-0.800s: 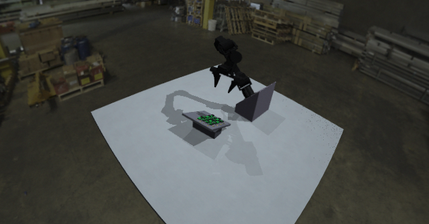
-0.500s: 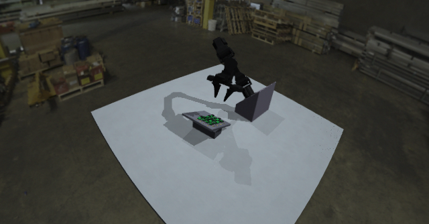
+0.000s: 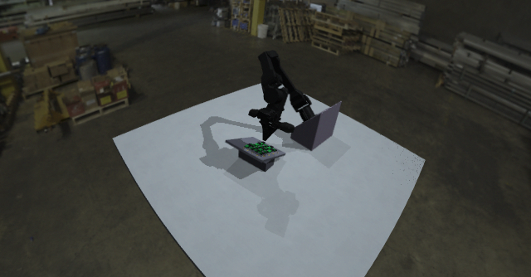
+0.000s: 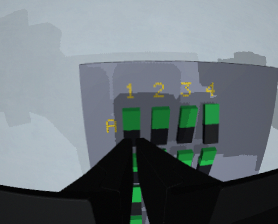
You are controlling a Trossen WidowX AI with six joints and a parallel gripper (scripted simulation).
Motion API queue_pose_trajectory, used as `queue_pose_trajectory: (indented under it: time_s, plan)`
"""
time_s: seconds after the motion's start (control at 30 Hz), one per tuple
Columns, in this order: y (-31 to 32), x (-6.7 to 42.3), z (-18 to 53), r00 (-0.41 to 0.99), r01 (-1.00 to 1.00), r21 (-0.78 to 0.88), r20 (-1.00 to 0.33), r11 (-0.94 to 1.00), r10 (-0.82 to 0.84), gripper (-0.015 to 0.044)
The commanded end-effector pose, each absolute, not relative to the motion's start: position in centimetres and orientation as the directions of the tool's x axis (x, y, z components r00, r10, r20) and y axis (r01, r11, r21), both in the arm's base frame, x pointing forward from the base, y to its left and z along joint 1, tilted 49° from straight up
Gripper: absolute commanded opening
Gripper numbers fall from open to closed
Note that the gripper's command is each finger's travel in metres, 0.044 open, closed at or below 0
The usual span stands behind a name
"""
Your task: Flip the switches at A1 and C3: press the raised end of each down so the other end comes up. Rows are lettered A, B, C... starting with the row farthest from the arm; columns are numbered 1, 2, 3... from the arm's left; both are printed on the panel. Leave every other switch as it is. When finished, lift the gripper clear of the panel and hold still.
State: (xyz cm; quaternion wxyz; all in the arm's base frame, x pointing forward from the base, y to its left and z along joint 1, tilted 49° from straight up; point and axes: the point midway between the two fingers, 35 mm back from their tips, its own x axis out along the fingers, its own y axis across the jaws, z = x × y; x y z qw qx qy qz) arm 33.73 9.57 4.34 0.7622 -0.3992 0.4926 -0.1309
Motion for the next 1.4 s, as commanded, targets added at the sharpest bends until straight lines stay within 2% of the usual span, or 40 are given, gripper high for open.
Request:
queue_pose_trajectory:
  time_s: [0.0, 1.37]
  plan:
    - [7.9, 34.7, 2.8, 0.458, -0.195, -0.743, -0.646, 0.64, -0.611, 0.0]
    - [6.5, 35.9, 1.3, 0.458, -0.194, -0.744, -0.645, 0.639, -0.612, 0.0]
